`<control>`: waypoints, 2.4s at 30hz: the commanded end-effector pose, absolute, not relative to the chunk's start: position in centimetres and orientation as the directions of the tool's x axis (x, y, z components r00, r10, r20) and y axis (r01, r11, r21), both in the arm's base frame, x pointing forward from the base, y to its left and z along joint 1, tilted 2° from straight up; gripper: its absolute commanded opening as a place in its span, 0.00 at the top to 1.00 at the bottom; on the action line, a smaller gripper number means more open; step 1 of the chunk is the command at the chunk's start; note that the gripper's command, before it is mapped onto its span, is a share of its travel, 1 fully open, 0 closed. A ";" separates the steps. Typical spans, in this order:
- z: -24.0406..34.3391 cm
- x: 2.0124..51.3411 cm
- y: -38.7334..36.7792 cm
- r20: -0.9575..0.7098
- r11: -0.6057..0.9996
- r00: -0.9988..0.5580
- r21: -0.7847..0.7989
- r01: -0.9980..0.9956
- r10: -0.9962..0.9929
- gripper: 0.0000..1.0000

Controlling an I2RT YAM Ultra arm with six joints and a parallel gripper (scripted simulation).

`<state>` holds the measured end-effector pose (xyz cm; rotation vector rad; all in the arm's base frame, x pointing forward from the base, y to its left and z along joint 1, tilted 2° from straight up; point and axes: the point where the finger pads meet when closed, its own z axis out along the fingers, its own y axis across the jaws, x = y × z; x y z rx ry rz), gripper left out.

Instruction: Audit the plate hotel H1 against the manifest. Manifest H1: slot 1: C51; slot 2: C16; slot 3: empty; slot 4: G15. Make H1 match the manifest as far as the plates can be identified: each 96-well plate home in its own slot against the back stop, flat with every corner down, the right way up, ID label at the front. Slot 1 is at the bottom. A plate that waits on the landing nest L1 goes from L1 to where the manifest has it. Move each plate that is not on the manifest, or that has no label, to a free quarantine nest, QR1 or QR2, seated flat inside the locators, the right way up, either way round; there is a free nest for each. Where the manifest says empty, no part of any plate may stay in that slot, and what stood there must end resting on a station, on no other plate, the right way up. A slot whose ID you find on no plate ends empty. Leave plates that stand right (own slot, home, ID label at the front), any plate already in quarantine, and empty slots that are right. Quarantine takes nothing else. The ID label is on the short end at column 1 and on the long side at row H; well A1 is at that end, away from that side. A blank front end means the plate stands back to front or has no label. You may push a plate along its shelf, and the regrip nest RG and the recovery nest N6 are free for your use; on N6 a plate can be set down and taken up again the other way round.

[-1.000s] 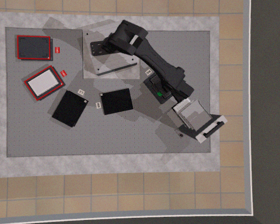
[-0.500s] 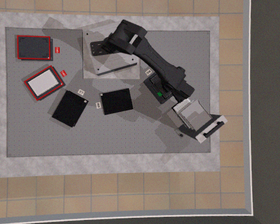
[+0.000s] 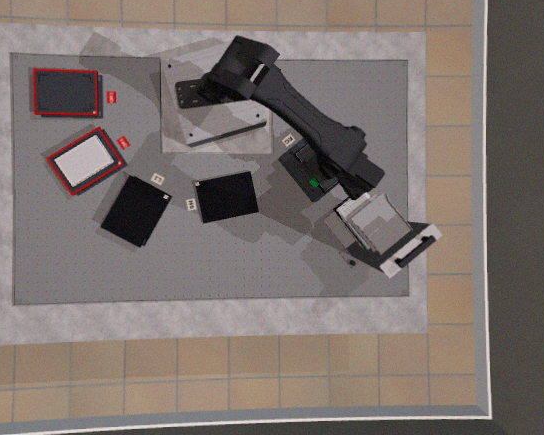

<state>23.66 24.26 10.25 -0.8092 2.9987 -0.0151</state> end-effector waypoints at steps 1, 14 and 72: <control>12.2 23.5 24.2 -0.051 0.865 -0.864 -0.013 -0.501 -0.501 0.14; 15.1 23.4 24.1 -0.051 0.865 -0.864 -0.013 -0.501 -0.501 0.14; 18.0 27.4 15.2 -0.050 0.994 -0.993 0.017 0.107 0.108 0.14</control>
